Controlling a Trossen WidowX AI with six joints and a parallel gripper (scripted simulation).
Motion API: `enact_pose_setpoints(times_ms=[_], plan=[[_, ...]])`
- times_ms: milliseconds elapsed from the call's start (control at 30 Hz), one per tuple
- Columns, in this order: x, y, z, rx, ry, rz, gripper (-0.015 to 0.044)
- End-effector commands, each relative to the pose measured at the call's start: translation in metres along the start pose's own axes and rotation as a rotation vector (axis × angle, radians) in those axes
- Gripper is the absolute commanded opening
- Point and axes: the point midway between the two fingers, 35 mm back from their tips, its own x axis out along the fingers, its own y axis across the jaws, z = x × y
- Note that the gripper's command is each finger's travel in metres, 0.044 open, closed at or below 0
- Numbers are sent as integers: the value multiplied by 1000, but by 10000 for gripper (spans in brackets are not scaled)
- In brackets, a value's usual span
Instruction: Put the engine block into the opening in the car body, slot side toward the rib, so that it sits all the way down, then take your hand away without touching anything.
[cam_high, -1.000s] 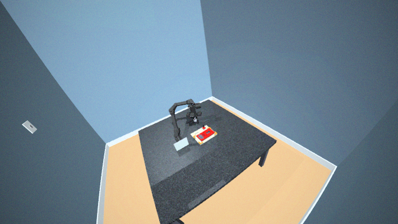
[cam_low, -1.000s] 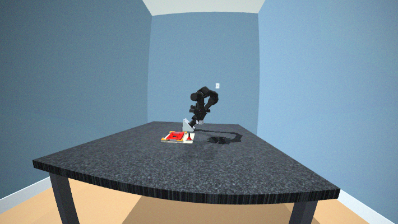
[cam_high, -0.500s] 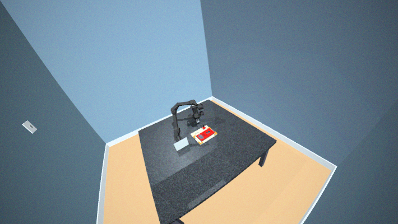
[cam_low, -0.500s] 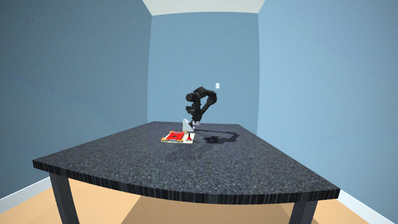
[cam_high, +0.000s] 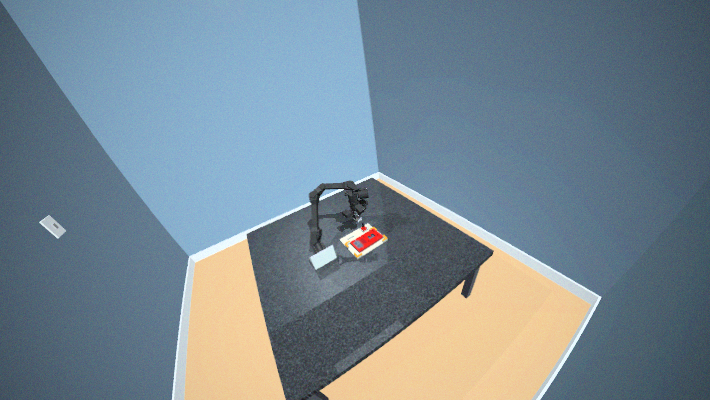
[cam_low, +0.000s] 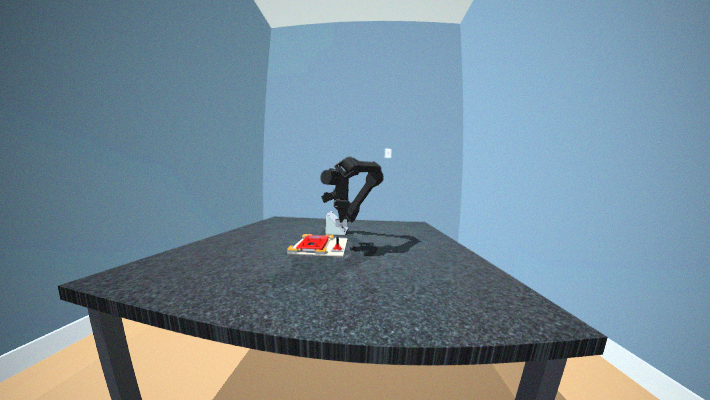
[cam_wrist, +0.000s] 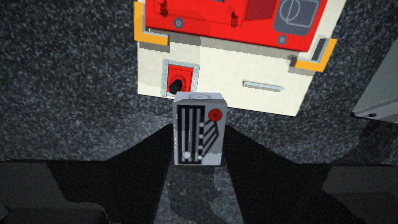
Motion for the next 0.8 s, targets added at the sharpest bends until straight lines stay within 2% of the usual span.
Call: enact_pose_setpoints(times_ms=[0,767], plan=[[5,2,12,-117,-1,-6,0],[31,6,75,-857,4,-14,0]])
